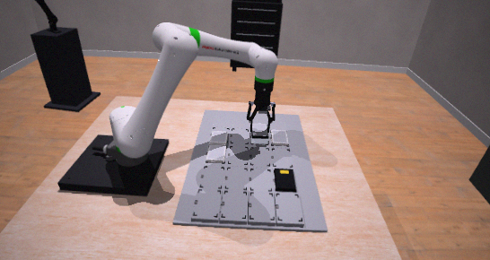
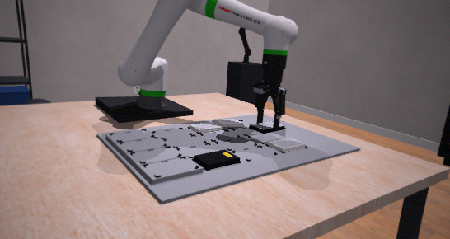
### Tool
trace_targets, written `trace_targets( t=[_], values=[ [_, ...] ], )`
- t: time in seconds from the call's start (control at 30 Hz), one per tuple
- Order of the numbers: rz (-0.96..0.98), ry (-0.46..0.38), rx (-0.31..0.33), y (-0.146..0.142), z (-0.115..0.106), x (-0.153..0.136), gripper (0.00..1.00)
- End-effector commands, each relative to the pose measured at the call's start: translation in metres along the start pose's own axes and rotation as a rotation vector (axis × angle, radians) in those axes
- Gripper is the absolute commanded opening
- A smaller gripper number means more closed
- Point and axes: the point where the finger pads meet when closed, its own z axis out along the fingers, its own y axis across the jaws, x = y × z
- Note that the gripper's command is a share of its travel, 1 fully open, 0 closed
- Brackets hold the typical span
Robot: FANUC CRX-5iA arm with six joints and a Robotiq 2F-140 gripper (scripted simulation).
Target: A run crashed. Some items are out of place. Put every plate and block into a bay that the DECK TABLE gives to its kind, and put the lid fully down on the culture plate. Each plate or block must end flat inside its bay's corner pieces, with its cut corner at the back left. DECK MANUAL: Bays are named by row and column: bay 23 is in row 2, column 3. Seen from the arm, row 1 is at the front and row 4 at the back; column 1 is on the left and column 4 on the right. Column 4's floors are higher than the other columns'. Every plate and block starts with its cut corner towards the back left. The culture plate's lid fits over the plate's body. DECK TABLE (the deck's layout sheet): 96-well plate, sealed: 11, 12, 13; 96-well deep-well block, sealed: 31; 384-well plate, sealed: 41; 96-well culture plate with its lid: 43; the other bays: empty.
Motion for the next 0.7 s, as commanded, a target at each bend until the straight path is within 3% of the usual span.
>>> trace_targets(
  t=[0.0, 0.67],
  values=[
    [0.0, -0.001, 0.002, -0.0007, -0.0014, -0.0001, 0.59],
    [0.0, -0.001, 0.002, -0.0007, -0.0014, -0.0001, 0.58]
  ],
)
